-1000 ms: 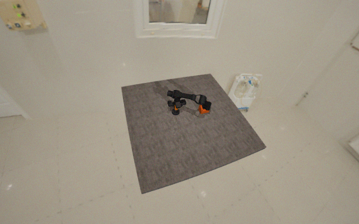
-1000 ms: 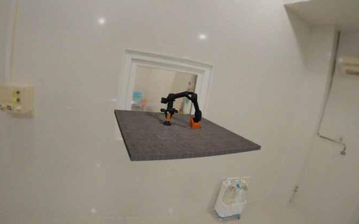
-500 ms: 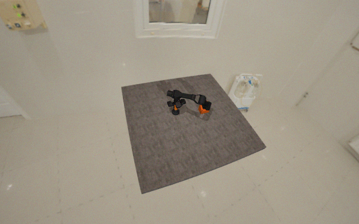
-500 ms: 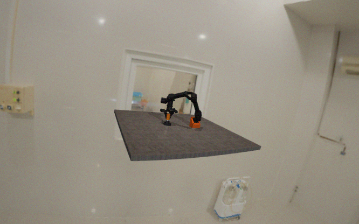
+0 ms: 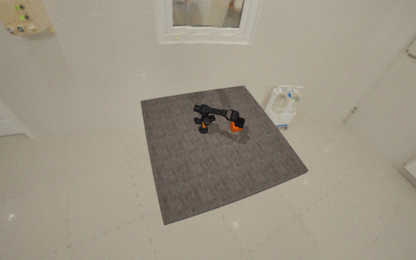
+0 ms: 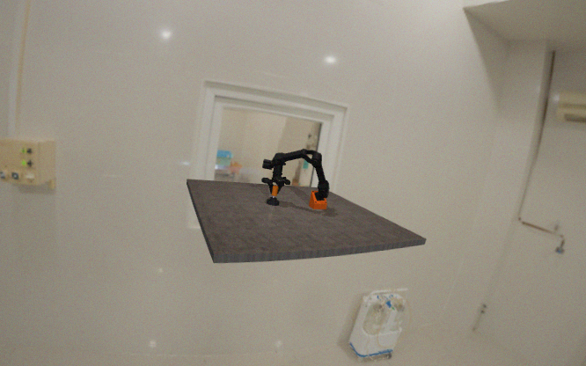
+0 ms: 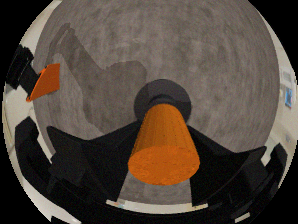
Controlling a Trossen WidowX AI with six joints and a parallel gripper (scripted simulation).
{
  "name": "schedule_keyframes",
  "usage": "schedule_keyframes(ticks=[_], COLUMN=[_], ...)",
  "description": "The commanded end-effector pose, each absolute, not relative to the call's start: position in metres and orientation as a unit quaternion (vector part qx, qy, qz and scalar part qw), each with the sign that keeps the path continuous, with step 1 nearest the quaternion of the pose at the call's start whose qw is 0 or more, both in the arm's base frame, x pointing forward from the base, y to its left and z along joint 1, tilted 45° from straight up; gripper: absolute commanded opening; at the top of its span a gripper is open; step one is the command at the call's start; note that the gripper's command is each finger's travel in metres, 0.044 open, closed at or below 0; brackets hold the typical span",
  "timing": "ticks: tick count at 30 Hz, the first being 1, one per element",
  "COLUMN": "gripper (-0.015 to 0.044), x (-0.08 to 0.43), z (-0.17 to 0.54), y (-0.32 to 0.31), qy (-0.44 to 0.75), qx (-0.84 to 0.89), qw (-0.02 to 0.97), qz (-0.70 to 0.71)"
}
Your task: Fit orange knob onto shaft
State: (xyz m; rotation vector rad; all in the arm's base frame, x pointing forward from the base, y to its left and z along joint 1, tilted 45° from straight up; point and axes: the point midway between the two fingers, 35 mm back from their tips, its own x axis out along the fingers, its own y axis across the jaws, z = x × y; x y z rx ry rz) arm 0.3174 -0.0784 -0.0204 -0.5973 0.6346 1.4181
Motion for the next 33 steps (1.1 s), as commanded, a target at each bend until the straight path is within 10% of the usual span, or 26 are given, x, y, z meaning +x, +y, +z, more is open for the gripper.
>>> schedule_keyframes(ticks=[1, 33], gripper=[0.0000, 0.0000], x=[0.3160, 0.3184], z=[-0.0174, -0.0214], y=[-0.0799, -0.0779], qy=[0.273, 0.214], qx=[-0.275, -0.335], qw=[0.671, 0.643], qz=[0.632, 0.655])
